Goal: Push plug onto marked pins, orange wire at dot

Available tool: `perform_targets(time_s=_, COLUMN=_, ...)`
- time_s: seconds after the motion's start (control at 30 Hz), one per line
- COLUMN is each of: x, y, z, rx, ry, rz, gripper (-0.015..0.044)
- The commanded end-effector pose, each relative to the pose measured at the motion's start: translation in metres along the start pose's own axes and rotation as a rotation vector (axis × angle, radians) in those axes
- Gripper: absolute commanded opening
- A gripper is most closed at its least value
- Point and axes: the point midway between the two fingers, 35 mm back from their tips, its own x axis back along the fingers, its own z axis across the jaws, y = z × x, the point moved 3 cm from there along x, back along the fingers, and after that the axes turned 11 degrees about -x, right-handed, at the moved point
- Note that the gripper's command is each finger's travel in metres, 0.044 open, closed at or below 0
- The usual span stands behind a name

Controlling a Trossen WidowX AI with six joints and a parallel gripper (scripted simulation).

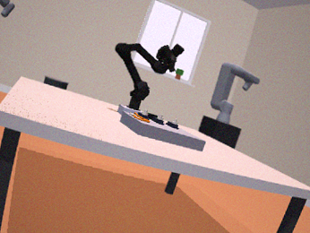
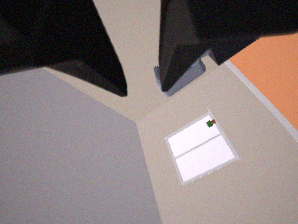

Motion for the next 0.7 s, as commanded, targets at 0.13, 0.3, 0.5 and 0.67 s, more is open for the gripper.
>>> perform_targets(time_s=0.13, x=0.023, y=-0.031, z=-0.039, rx=-0.045, ry=-0.19, rz=0.21, gripper=0.0115)
perform_targets(time_s=0.3, x=0.042, y=-0.046, z=-0.06, rx=-0.061, ry=-0.306, rz=0.323, gripper=0.0115)
perform_targets(time_s=0.5, x=0.069, y=-0.059, z=-0.084, rx=-0.078, ry=-0.455, rz=0.447, gripper=0.0115)
perform_targets(time_s=0.67, x=0.096, y=-0.067, z=-0.102, rx=-0.088, ry=-0.587, rz=0.547, gripper=0.0115)
